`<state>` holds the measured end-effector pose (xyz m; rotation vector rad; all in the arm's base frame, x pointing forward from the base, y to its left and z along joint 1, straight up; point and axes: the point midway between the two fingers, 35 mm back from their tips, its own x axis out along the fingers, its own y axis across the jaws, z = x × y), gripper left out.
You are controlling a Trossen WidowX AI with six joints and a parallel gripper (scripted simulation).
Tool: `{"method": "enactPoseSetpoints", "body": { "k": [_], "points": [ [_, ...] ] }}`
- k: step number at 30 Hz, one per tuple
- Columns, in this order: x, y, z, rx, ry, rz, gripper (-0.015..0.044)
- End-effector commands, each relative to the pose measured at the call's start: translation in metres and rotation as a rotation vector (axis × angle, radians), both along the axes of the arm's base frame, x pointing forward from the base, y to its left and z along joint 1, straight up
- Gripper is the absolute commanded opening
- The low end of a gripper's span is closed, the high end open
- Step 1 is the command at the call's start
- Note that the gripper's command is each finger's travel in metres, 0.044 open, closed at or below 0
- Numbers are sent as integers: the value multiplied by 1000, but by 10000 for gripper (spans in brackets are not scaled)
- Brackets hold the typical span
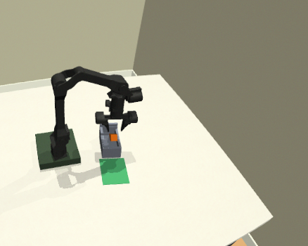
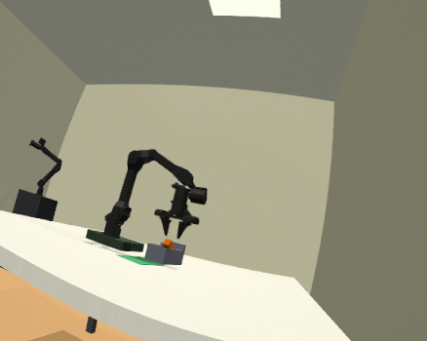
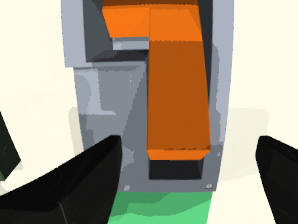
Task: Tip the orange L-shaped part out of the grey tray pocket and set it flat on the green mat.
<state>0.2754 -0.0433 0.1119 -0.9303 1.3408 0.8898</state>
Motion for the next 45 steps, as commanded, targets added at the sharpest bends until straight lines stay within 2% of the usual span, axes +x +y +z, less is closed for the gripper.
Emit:
{"method": "enactPoseSetpoints", "body": {
  "k": [1,26,30,41,45],
  "points": [
    [-2,0,-8,-1,10,3,280],
    [-1,0,-44,-1,10,3,280],
    [0,0,-41,1,4,0,175],
    [0,0,-41,1,4,0,102],
    [0,0,-41,1,4,0,0]
  ]
}}
